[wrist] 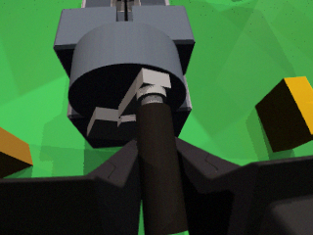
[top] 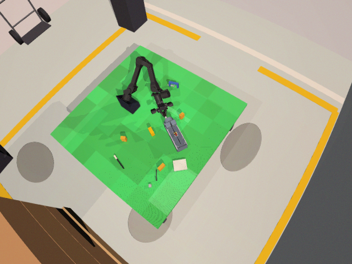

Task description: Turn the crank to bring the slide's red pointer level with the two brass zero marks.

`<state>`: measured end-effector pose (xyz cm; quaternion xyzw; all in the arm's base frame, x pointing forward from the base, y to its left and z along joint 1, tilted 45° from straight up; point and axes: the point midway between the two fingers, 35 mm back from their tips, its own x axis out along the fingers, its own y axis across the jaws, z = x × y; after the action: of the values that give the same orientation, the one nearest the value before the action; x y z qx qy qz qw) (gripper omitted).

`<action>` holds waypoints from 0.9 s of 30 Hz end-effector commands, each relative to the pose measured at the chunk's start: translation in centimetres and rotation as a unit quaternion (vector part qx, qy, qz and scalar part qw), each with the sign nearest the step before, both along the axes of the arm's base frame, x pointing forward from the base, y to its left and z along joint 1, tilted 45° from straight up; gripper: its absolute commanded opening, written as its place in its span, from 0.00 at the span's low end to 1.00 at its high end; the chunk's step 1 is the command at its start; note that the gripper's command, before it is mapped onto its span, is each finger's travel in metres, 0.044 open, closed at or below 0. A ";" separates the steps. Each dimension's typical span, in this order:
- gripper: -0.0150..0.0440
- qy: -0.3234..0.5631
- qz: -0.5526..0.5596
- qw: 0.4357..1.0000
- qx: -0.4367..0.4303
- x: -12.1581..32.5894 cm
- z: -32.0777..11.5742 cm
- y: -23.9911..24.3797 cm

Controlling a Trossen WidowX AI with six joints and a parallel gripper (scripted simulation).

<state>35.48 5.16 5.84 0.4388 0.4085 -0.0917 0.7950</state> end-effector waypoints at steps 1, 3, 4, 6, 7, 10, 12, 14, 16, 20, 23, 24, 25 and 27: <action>0.25 -0.011 0.002 1.000 0.004 0.4 0.8 0.2; 0.25 -0.011 0.002 1.000 0.004 0.4 0.8 0.3; 0.25 -0.011 0.002 1.000 0.004 0.4 0.9 0.3; 0.25 -0.011 0.002 1.000 0.004 0.4 0.9 0.3; 0.25 -0.011 0.002 1.000 0.004 0.4 0.9 0.3; 0.25 -0.011 0.002 1.000 0.004 0.4 0.9 0.3; 0.25 -0.011 0.002 1.000 0.004 0.5 0.9 0.3; 0.25 -0.011 0.002 1.000 0.004 0.5 0.9 0.4; 0.25 -0.011 0.002 1.000 0.004 0.5 1.0 0.4; 0.25 -0.011 0.002 1.000 0.004 0.5 1.0 0.4; 0.25 -0.011 0.002 1.000 0.004 0.5 1.0 0.4; 0.25 -0.011 0.002 1.000 0.004 0.5 1.0 0.4; 0.25 -0.011 0.002 1.000 0.004 0.5 1.0 0.4; 0.25 -0.011 0.002 1.000 0.004 0.5 1.0 0.4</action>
<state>35.63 5.28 6.12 0.4391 0.4079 -0.0932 0.7951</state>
